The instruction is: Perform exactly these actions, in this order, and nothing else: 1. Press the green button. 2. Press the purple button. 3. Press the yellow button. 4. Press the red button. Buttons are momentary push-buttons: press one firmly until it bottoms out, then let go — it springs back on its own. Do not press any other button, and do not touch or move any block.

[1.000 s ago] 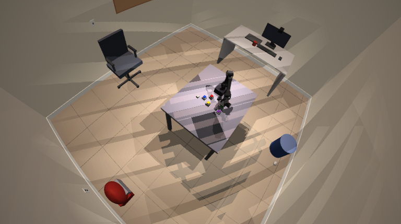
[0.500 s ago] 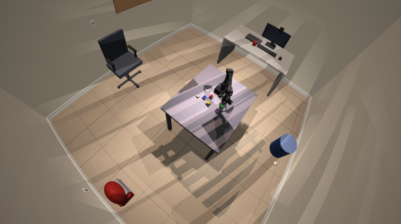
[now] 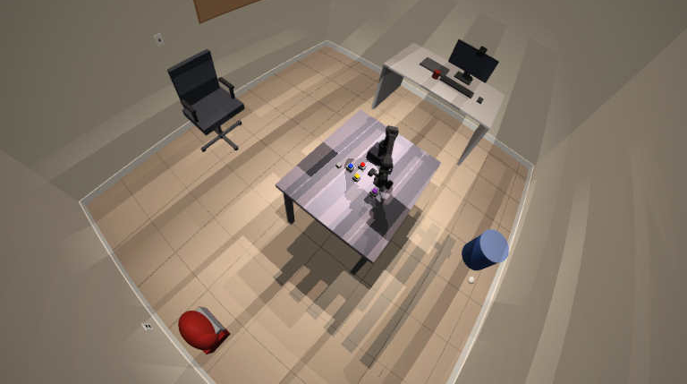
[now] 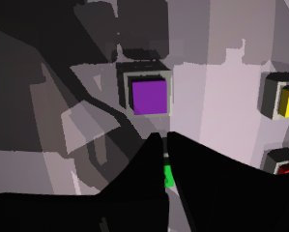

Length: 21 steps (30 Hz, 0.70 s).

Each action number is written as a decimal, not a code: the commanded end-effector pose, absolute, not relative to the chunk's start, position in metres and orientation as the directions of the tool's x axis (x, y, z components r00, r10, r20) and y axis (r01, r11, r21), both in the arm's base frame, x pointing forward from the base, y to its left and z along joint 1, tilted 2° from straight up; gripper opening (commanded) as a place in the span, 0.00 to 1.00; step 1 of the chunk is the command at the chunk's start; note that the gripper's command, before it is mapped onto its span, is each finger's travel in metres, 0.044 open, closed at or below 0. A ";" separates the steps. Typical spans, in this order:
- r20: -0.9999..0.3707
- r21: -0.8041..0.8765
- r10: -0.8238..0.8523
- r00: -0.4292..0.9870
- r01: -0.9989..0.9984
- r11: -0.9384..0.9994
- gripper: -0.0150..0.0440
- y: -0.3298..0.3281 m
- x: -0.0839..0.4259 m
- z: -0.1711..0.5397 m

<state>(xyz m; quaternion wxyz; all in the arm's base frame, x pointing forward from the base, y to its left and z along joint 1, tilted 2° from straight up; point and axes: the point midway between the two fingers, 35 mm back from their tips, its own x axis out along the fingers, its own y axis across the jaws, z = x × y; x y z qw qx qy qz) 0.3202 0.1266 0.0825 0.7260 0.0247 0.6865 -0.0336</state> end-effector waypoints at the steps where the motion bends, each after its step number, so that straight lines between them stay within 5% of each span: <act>1: -0.999 -0.015 -0.018 0.045 0.076 0.997 0.29 0.126 0.324 0.038; 21: -0.999 -0.015 -0.018 0.045 0.076 0.997 0.29 0.125 0.325 0.004</act>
